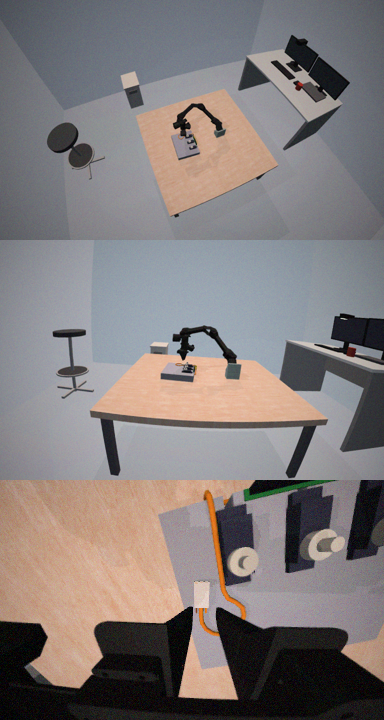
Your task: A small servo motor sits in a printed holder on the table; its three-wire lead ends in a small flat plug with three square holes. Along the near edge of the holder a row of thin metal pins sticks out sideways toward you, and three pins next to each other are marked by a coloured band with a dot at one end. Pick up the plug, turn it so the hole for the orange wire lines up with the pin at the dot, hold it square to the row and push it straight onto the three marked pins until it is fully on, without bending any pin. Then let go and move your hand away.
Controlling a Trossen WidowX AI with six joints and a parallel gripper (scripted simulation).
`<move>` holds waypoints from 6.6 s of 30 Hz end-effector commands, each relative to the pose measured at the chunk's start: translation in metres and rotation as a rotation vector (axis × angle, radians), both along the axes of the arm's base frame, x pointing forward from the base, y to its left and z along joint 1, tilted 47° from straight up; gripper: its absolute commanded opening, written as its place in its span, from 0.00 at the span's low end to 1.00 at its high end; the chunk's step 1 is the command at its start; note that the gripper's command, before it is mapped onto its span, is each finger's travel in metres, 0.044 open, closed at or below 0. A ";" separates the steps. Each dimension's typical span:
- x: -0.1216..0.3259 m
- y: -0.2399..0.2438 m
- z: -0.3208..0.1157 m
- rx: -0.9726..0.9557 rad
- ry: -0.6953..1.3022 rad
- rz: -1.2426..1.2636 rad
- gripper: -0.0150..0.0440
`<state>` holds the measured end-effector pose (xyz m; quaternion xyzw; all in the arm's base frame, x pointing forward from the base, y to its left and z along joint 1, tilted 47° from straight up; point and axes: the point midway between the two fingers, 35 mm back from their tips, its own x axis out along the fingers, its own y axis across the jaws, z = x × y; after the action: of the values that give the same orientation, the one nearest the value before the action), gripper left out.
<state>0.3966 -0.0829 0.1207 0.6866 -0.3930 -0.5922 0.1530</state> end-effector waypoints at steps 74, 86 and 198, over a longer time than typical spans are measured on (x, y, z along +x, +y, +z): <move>-0.030 0.047 -0.007 0.000 -0.476 -0.456 0.25; -0.049 0.061 -0.018 0.001 -0.728 -0.704 0.25; -0.126 0.062 -0.090 -0.037 -2.090 -1.998 0.25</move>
<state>0.2661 -0.0211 0.0294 0.2379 -0.6389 0.3189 -0.6584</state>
